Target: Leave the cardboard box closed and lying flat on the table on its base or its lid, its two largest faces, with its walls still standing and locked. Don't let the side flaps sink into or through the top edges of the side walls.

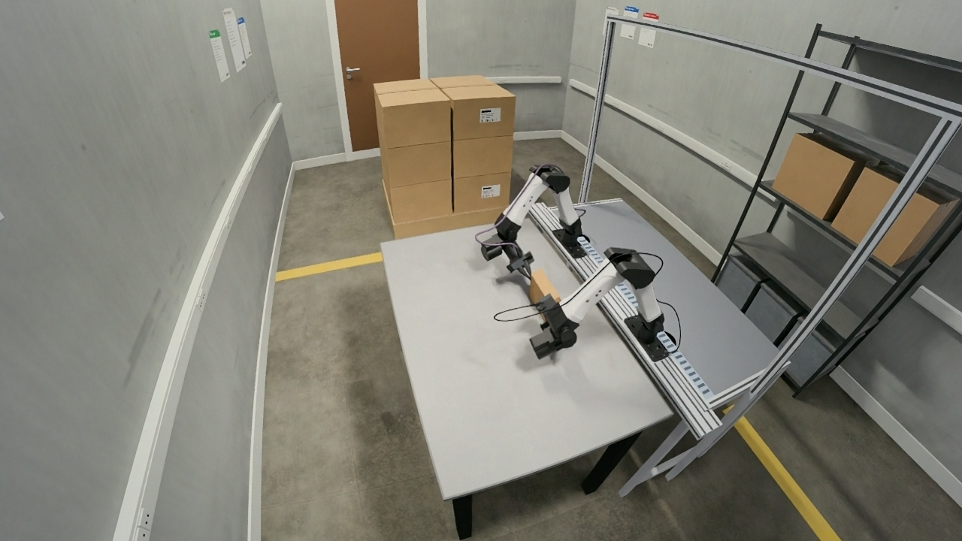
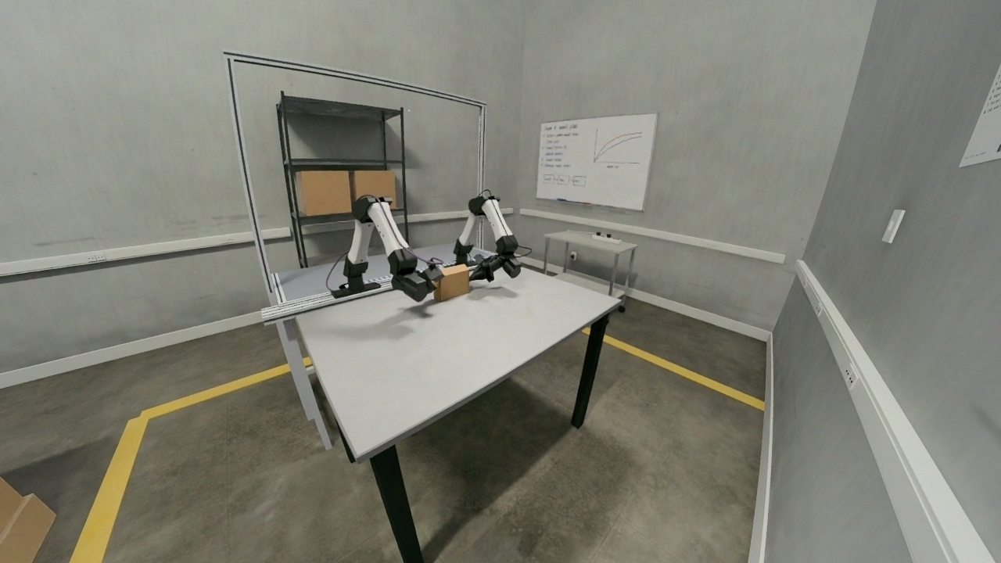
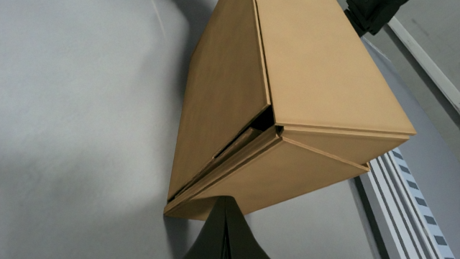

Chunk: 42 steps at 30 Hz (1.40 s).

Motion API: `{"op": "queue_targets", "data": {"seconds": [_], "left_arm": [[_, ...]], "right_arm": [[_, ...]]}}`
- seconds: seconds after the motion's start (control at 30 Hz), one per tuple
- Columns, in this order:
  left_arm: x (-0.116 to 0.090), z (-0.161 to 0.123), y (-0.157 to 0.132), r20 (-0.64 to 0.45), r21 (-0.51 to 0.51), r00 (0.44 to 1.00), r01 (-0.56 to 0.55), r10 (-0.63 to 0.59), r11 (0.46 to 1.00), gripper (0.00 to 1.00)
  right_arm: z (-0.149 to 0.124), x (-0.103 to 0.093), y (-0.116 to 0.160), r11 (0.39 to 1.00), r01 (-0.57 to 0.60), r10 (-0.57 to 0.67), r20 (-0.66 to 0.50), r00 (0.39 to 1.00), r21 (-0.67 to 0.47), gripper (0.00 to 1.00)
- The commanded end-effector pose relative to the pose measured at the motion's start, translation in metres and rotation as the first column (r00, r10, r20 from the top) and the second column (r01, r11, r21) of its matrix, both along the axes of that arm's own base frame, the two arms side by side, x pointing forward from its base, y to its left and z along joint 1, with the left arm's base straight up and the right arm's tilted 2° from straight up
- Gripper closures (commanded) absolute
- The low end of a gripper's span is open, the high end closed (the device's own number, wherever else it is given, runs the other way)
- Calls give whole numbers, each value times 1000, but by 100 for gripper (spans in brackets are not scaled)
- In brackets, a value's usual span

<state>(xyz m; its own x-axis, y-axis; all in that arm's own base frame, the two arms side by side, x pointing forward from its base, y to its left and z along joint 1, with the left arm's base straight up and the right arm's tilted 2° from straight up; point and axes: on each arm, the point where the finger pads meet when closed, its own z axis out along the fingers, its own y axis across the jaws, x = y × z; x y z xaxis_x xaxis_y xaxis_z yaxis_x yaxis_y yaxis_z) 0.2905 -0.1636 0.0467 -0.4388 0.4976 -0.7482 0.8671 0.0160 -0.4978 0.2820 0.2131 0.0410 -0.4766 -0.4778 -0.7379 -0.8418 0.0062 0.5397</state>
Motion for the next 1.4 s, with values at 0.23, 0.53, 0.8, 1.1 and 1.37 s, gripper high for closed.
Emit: {"op": "queue_targets", "data": {"seconds": [0.23,0.53,0.8,1.1,1.37], "left_arm": [[-1,7,-6,21,-12,1000,2,-2,1000,99],[-1,7,-7,19,-12,1000,2,-2,1000,99],[-1,7,-8,21,-12,1000,2,-2,1000,99],[-1,6,-9,17,-12,1000,2,-2,1000,99],[-1,7,-10,22,-13,1000,3,-2,1000,99]], "right_arm": [[11,3,3,1000,3,-4,46,999,19,99],[12,4,4,1000,3,-4,49,999,20,99],[11,2,6,1000,0,-1,45,999,20,99],[11,2,7,1000,-1,0,46,999,20,99],[11,2,8,1000,-1,1,45,999,19,99]]}}
